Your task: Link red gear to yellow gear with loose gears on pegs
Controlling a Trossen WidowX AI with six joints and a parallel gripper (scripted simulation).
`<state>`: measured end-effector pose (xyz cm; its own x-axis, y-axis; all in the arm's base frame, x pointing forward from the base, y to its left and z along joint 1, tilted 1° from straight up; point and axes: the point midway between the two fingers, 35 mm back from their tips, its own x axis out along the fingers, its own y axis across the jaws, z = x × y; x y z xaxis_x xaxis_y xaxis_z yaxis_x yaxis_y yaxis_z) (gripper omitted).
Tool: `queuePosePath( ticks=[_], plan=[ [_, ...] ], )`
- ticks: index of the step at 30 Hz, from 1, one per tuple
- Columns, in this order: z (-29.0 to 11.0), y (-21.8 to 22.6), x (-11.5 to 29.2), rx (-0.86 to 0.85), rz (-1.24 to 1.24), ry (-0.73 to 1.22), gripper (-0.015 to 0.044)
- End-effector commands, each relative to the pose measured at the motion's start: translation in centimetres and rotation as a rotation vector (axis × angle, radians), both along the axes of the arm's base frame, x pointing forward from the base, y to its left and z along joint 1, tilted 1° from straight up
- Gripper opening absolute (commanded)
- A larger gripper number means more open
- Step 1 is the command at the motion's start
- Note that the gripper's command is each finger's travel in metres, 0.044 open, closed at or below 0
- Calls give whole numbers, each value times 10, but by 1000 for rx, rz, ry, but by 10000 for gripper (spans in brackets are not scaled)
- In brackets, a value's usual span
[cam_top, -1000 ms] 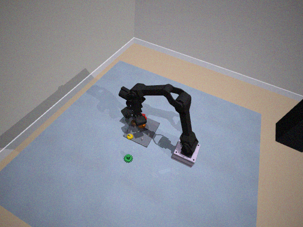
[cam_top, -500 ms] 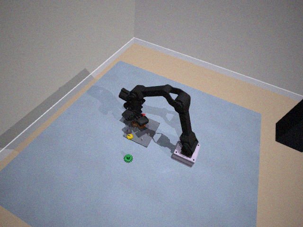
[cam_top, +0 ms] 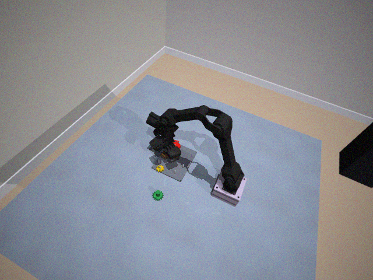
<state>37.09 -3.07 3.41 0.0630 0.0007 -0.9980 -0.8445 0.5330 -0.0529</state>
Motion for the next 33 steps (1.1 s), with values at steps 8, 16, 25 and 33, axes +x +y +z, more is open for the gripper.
queuePosePath(
  ticks=[8,16,25,33],
  plan=[
    [-12,0,-1,14,-191,8,0],
    [-13,0,0,11,-137,7,0],
    [-15,1,-1,-2,79,7,0],
    [-17,0,-1,-7,170,7,0]
  ],
)
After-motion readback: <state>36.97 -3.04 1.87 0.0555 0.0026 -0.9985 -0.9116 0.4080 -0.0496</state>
